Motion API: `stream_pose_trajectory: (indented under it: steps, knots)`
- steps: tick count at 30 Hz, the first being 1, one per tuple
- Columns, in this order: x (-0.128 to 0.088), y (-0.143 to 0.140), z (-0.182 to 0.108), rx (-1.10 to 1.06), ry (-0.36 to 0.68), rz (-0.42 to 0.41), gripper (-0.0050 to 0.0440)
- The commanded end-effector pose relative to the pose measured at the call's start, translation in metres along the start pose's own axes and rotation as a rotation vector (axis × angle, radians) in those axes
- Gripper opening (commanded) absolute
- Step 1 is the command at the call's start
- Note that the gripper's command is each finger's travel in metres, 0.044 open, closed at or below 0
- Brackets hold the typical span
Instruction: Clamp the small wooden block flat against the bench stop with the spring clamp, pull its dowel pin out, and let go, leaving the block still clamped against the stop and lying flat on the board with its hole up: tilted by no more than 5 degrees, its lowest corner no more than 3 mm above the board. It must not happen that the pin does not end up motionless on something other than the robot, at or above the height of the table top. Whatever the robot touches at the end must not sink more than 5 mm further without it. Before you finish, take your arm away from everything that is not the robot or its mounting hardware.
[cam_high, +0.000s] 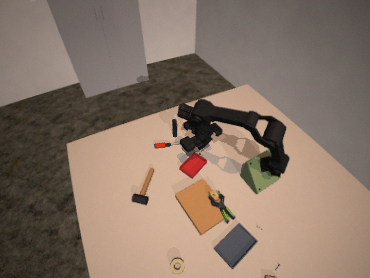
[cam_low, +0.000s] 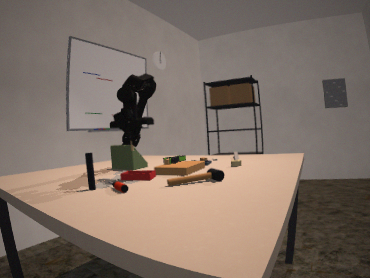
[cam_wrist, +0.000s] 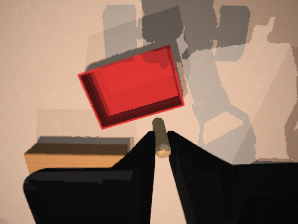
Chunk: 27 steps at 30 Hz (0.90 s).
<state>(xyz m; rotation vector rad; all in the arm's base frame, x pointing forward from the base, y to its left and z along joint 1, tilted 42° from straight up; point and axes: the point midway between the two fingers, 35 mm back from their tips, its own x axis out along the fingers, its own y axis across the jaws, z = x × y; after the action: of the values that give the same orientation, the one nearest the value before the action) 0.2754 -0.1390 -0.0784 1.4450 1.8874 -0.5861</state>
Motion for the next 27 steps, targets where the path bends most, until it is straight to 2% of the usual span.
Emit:
stream_pose_trajectory:
  steps: [1,27]
  knots:
    - [0.000,-0.005,0.008,0.028,0.002,-0.003,0.0000]
    - [0.033,-0.004,0.010,0.029,0.002,-0.003,0.0000]
